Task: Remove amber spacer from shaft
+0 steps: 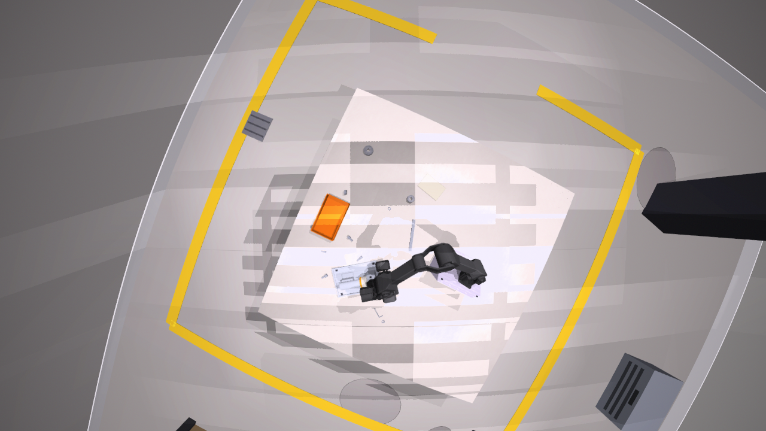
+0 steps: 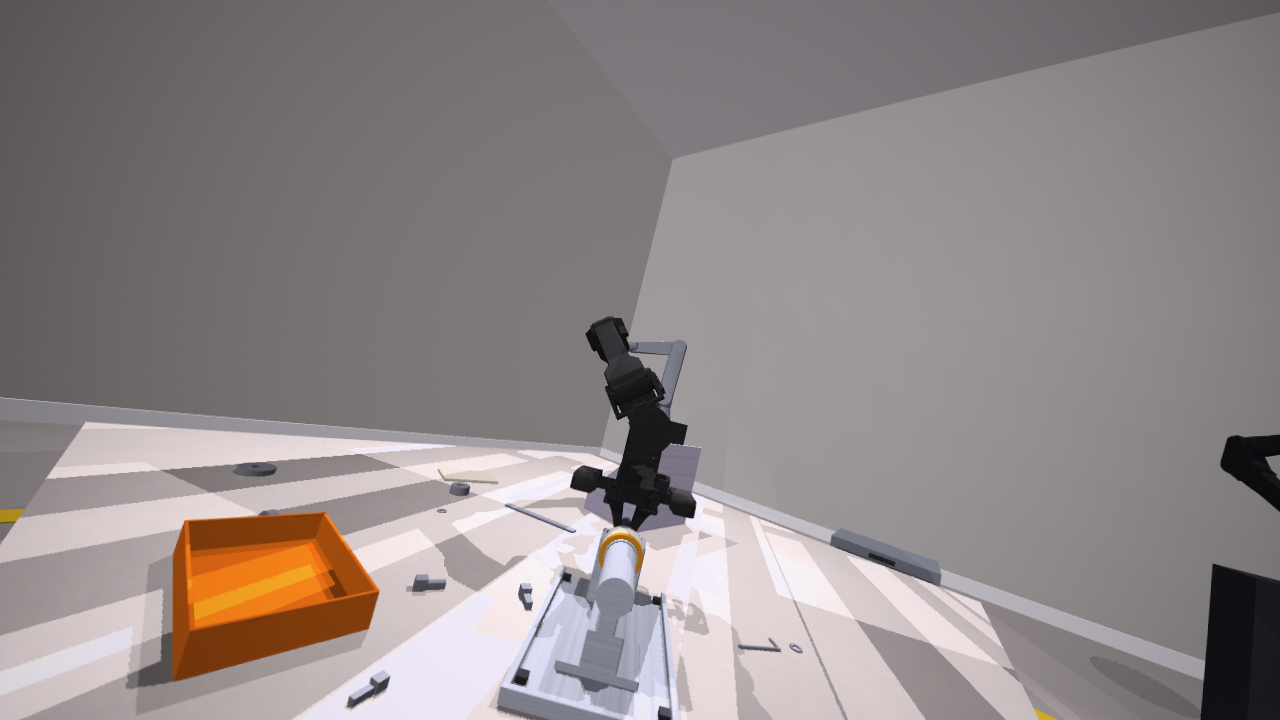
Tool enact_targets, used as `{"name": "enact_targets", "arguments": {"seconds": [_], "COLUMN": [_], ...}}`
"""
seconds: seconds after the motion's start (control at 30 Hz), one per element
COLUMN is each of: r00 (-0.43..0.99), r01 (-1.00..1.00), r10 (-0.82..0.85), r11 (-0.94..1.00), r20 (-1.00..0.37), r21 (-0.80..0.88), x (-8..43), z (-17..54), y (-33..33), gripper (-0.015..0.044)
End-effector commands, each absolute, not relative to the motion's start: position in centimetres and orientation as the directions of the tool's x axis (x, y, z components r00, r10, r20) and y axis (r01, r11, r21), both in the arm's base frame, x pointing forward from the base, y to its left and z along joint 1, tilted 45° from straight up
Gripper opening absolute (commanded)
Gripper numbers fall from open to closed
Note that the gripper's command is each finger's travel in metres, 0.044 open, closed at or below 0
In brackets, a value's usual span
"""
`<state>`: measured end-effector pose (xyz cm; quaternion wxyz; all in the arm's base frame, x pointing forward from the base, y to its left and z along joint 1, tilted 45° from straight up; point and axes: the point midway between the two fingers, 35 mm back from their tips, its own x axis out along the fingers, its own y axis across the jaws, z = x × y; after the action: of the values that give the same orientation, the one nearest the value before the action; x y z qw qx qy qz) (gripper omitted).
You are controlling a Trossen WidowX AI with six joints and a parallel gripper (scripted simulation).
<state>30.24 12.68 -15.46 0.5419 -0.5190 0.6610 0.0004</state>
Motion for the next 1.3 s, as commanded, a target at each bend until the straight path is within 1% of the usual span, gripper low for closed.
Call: {"name": "enact_targets", "arguments": {"seconds": [0.0, 1.27], "r00": [0.125, 0.124], "r01": [-0.686, -0.686], "r10": [-0.687, -0.687], "r11": [0.462, 0.462], "r20": [-0.716, -0.716], "r21": [-0.562, -0.562], "x": [30.16, 29.80], "z": [-15.41, -15.21], "y": [12.60, 12.32], "gripper": [0.0000, 0.0000]}}
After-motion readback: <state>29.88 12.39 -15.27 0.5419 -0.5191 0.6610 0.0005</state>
